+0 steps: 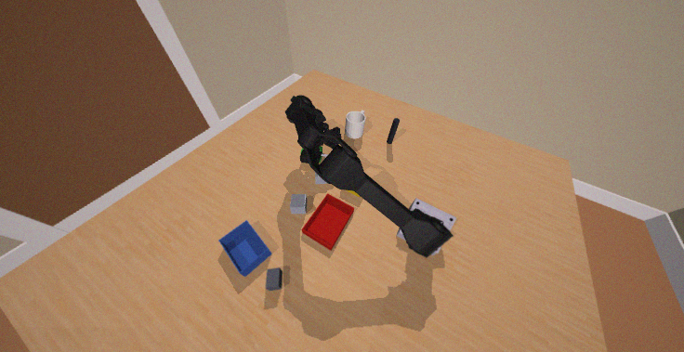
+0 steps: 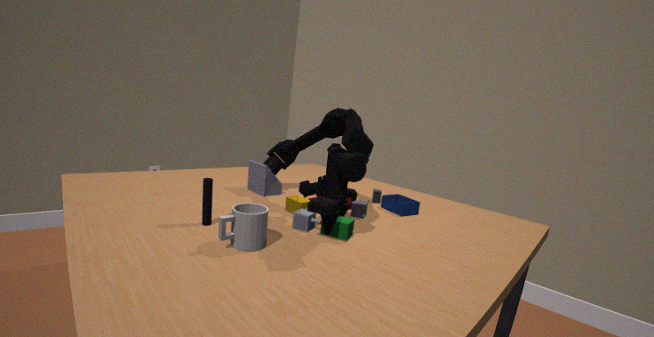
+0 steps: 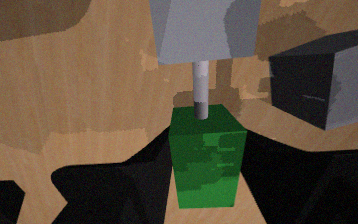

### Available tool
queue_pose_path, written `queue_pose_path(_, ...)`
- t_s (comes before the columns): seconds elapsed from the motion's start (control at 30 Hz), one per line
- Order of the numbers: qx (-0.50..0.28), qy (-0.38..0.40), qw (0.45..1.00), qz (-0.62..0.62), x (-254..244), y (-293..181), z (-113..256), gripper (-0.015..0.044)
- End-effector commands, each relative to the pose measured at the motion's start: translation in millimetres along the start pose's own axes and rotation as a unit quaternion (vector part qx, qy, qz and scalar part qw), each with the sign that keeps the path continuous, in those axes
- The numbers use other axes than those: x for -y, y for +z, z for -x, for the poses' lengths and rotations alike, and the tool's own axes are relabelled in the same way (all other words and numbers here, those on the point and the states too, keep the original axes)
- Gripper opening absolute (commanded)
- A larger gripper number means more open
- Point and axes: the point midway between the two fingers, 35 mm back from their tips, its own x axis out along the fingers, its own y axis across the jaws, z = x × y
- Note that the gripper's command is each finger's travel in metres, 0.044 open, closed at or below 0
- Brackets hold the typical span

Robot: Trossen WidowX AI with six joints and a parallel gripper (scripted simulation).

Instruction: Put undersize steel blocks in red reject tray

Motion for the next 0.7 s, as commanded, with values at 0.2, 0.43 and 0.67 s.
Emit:
queue_pose_path(0.2,-0.003,0.003,1.000,0.001,-2.4,3.2,2.5,0.0000)
queue_pose_path(0.43,-0.003,0.003,1.000,0.002,-2.3,5.6,2.0,0.0000)
queue_pose_path(0.67,-0.003,0.003,1.000,0.001,-2.2,8.0,2.7,0.0000)
